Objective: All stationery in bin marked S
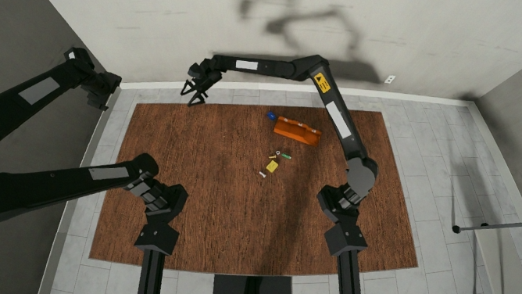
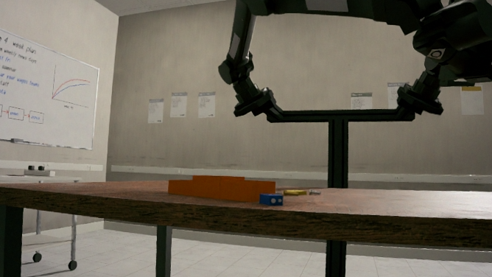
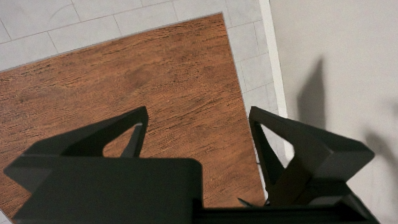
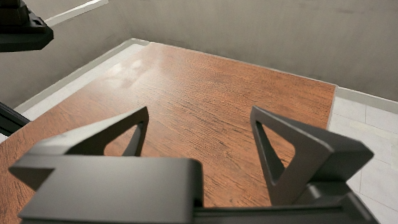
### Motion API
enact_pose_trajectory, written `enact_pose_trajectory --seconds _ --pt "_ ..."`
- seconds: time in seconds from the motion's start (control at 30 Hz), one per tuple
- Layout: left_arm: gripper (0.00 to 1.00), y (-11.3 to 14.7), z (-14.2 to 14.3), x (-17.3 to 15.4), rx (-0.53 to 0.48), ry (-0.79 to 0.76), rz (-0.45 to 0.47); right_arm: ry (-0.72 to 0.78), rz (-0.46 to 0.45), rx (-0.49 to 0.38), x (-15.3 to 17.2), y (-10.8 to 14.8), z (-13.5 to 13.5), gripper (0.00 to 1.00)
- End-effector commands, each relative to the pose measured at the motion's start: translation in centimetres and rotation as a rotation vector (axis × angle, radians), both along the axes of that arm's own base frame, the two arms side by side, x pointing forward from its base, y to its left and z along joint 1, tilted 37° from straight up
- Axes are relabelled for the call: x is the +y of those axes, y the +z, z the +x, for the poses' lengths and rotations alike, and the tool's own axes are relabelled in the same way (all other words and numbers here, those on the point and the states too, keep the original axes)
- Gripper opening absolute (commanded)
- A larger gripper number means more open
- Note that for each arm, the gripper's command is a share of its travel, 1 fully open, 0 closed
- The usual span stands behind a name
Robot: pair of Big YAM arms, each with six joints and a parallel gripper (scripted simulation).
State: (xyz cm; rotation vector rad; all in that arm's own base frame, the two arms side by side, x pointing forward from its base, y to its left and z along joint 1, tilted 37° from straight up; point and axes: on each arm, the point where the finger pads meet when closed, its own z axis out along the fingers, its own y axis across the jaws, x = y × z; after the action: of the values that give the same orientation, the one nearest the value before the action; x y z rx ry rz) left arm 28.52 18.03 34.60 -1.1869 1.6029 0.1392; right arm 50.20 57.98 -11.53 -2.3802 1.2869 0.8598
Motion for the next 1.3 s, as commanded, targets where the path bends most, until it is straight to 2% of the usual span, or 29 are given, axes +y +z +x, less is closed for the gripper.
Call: enact_pose_trajectory --seconds 0.0,0.77,1.1,1.27 --pt "1.0 0.4 0.0 0.0 -0.009 0.0 0.004 0.007 0.009 -0.009 0.6 0.8 -0.1 1.0" --pt "1.0 0.2 -0.2 -0.1 -0.002 0.0 0.004 0.007 0.009 -0.009 0.6 0.8 -0.1 1.0" --pt "1.0 -1.3 -1.1 -0.4 0.046 -0.004 0.006 0.007 0.009 -0.009 0.6 0.8 -0.1 1.0" --pt "1.0 -3.3 -2.4 -0.8 0.106 -0.009 0.007 0.007 0.009 -0.009 0.6 0.8 -0.1 1.0"
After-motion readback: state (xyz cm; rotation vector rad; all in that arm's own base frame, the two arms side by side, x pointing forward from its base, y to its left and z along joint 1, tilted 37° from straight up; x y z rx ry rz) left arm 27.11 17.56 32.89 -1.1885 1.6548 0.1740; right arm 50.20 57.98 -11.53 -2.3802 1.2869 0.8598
